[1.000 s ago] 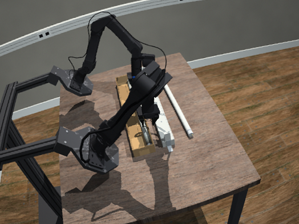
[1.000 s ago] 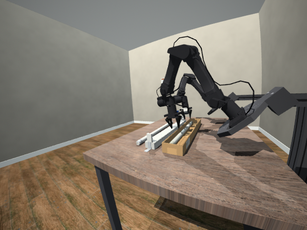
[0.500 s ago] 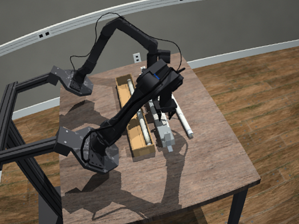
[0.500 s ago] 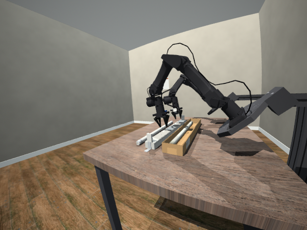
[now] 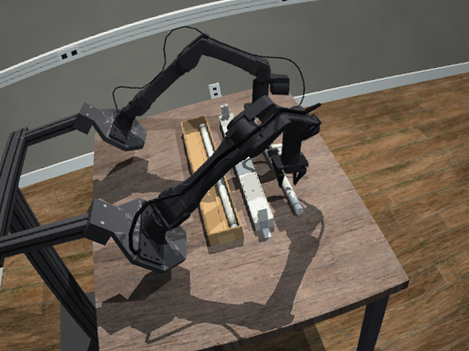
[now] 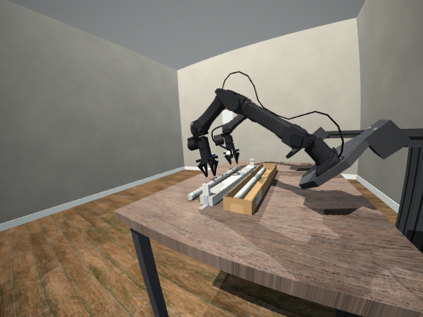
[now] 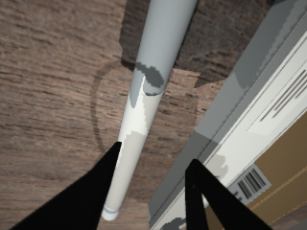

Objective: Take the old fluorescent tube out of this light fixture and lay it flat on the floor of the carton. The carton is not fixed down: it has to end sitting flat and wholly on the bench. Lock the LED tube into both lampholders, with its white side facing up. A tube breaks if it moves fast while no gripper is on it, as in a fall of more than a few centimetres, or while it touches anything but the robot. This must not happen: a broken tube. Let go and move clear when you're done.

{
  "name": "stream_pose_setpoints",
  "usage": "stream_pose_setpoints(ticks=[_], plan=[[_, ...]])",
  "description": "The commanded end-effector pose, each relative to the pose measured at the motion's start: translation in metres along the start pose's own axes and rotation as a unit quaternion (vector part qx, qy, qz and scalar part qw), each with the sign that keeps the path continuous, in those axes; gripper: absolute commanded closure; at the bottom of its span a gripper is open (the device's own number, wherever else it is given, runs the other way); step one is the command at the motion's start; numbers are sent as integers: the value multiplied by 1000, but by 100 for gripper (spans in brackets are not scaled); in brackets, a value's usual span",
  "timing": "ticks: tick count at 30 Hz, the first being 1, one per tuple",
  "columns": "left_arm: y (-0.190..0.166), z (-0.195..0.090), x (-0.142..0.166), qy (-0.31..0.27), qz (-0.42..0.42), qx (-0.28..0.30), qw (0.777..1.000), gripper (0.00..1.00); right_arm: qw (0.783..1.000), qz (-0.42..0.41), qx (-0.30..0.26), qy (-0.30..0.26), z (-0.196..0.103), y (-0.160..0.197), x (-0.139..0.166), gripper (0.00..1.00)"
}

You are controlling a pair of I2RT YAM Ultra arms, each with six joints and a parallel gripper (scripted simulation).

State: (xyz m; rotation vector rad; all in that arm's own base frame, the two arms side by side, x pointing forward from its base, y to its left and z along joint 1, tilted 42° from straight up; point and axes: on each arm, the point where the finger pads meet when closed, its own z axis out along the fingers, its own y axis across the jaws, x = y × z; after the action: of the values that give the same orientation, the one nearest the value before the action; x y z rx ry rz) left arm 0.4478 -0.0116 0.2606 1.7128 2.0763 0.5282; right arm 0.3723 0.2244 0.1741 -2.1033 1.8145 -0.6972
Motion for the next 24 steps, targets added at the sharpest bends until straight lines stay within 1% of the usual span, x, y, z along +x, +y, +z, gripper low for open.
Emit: stream_pose_setpoints(ticks=[1, 2, 3, 6, 7, 8, 9, 11, 14, 15, 17, 18, 20, 21, 22, 24], plan=[[-3, -12, -5, -10, 14, 20, 1000, 51, 999, -28, -20, -11, -13, 1, -6, 51], [1, -12, -6, -11, 13, 16, 1000, 51, 999, -27, -15, -15, -15, -2, -9, 51], [5, -12, 1, -7, 6, 14, 1000, 51, 1000, -15, -17, -9, -11, -9, 2, 51], [13, -14, 3, -8, 3, 4, 1000, 51, 1000, -6, -2, -12, -18, -20, 6, 51], [15, -16, 3, -8, 3, 0, 1000, 51, 1000, -7, 1, -16, -21, -20, 3, 51], [16, -25, -2, -14, 7, -10, 1000, 51, 1000, -9, 12, -24, -31, -22, -1, 51], [18, -31, -5, -17, 8, -20, 1000, 51, 1000, -5, 17, -25, -32, -23, -1, 51], [21, -29, 0, -13, 3, -23, 1000, 51, 999, 1, 21, -25, -32, -26, -1, 51], [22, -31, 0, -14, 3, -26, 1000, 51, 999, 3, 25, -28, -35, -28, -1, 51], [27, -23, 1, -13, 0, -31, 999, 51, 999, 4, 32, -30, -29, -33, -4, 51], [27, -23, 1, -13, 0, -31, 999, 51, 999, 4, 32, -30, -29, -33, -4, 51], [19, 2, 2, -9, 1, -11, 1000, 51, 1000, -2, 2, -11, 6, -18, 2, 51], [20, 7, 4, -9, 0, -17, 1000, 51, 1000, -3, 1, -11, 15, -17, 1, 51], [19, 9, 1, -10, 2, -17, 1000, 51, 1000, -3, 4, -13, 15, -17, 0, 51], [13, 21, -5, -11, 8, 0, 1000, 51, 1000, -8, 1, -13, 15, -15, -1, 51], [17, 18, -2, -12, 6, -11, 1000, 51, 1000, -7, 13, -21, 11, -19, -4, 51]])
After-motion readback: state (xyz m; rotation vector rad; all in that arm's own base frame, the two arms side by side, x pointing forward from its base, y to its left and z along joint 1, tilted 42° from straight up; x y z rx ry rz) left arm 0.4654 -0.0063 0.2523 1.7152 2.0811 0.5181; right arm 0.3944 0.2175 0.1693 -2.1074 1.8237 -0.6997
